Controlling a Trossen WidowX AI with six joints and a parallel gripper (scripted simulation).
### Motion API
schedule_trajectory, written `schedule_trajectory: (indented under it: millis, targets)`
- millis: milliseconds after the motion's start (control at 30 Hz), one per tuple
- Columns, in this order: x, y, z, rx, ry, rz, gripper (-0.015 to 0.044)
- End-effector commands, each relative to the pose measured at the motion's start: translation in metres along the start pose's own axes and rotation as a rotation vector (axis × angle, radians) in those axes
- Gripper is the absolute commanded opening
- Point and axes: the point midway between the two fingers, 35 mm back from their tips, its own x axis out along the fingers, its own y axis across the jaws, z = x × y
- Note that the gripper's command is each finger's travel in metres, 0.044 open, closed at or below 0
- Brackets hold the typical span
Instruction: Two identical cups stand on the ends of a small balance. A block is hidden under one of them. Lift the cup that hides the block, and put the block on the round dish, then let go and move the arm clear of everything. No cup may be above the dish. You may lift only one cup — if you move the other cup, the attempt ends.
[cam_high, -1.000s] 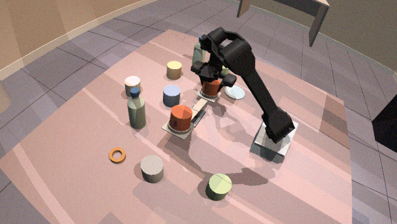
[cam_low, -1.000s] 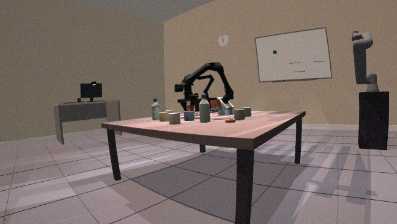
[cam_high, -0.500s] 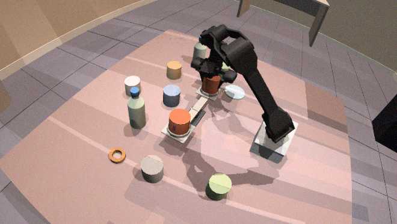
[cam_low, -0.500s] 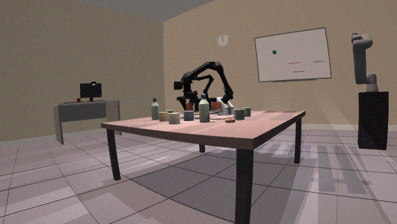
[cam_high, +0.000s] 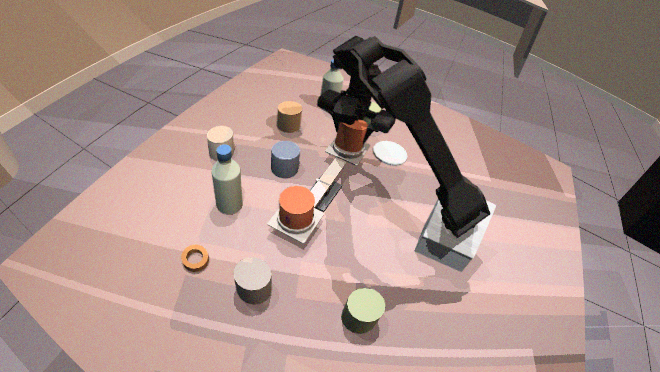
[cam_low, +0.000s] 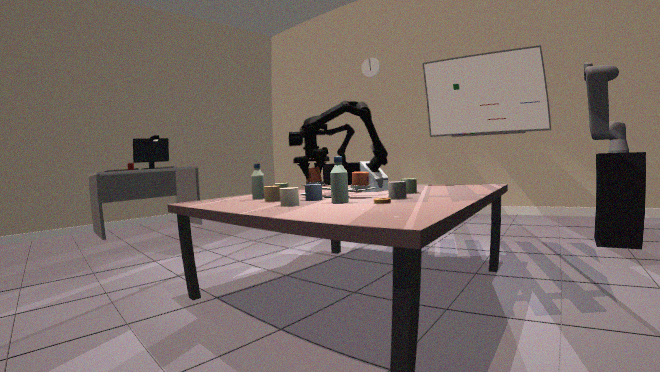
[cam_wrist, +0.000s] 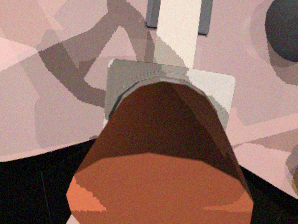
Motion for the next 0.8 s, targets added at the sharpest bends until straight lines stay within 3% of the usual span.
schedule_trajectory:
  millis: [0,767]
  targets:
    - [-0.011,-0.004,-0.005,-0.01,0.02,-0.013,0.0]
    - [-0.041,-0.003,-0.005,-0.009,0.022,-0.012,0.0]
